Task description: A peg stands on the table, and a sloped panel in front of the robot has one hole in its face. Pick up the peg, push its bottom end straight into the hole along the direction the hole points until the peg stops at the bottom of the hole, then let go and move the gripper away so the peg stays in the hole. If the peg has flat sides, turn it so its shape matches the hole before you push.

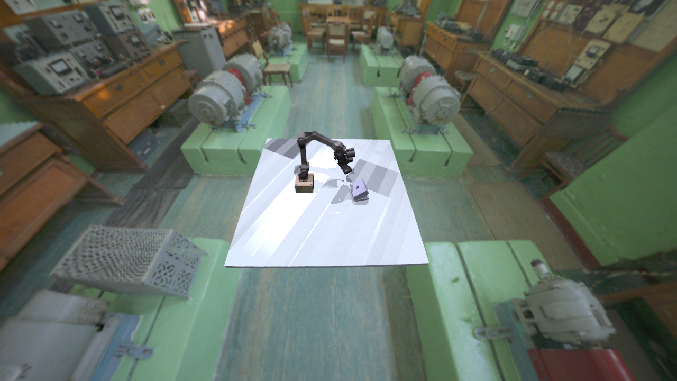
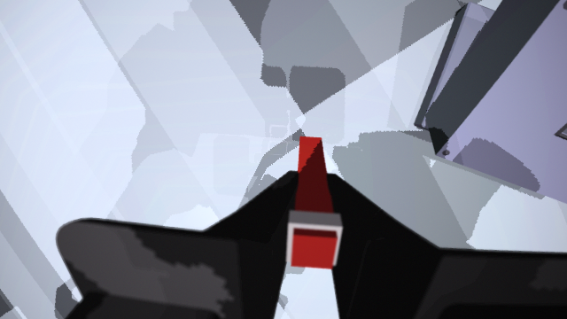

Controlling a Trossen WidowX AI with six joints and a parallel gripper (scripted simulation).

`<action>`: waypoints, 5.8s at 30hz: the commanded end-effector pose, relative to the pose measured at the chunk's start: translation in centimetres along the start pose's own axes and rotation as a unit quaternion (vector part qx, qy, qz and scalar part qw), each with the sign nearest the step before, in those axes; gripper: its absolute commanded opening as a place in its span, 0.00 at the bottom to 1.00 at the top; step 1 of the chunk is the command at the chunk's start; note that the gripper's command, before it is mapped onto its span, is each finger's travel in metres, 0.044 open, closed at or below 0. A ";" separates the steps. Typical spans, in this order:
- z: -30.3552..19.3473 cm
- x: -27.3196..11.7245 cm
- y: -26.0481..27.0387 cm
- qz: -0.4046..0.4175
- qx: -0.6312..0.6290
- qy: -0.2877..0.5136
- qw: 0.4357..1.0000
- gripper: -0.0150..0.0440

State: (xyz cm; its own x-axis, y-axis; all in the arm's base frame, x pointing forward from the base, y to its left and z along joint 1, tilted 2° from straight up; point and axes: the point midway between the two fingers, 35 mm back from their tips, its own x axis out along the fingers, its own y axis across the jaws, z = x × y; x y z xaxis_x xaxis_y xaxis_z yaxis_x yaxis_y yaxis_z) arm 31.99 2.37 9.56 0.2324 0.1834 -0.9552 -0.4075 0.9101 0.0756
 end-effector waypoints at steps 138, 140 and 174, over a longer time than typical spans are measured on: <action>-0.6 0.2 -15.1 -0.083 0.108 -0.161 0.977 0.25; -0.5 0.4 -15.2 -0.083 0.108 -0.161 0.977 0.25; -0.2 1.3 -15.4 -0.083 0.105 -0.162 0.978 0.25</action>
State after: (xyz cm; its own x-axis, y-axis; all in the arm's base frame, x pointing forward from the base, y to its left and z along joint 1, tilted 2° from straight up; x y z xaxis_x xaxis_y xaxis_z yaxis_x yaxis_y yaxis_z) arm 38.22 -11.44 7.31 0.5613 0.1078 -0.8206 -0.1651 0.9861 0.0166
